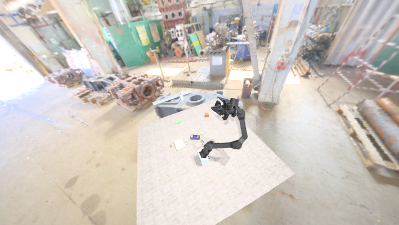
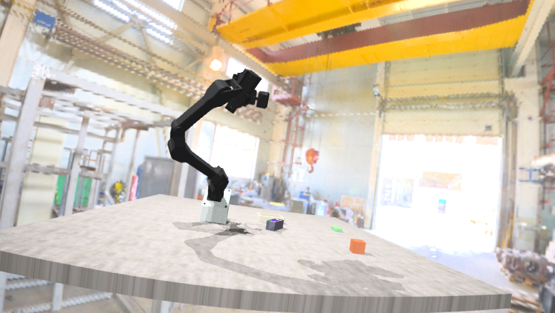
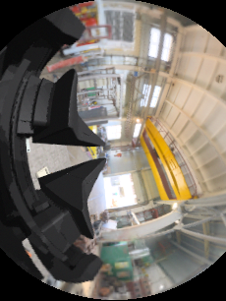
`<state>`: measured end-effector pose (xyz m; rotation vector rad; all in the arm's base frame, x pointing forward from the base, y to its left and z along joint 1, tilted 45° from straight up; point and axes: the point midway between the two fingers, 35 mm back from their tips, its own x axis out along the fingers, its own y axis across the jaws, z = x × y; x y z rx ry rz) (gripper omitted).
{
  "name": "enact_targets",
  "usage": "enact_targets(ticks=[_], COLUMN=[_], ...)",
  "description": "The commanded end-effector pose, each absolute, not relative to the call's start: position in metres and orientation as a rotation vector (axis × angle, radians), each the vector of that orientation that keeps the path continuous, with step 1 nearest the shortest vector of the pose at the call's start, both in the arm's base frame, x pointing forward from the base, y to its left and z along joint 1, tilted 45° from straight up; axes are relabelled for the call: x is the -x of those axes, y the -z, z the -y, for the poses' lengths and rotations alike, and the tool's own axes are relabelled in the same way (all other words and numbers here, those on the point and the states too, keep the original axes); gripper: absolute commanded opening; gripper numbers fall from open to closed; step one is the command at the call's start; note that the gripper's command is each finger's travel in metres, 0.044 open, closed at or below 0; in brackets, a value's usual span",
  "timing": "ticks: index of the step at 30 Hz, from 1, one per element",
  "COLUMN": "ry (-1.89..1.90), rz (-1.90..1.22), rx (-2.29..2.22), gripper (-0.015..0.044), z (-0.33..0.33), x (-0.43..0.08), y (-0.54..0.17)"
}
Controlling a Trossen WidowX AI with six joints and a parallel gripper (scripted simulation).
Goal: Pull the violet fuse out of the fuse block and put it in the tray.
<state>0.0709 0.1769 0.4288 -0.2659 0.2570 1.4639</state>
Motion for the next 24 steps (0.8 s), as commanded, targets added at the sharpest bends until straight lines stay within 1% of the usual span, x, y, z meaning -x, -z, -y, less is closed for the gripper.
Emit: enact_targets(ticks=[1, 4, 12, 18, 24], ry=[-1.319, -1.231, -0.762, -0.308, 0.181], rz=[-0.419, -0.526, -0.954, -1.191, -1.315], rx=[0.235, 0.203, 0.077, 0.022, 0.027], gripper=[0.0065, 0.0065, 0.0065, 0.0065, 0.0065], z=[-0.186, -0.189, -0.18, -0.146, -0.094], x=[-0.116, -0.139, -0.229, -0.279, -0.301], y=[-0.402, -0.384, -0.286, -0.2, -0.118])
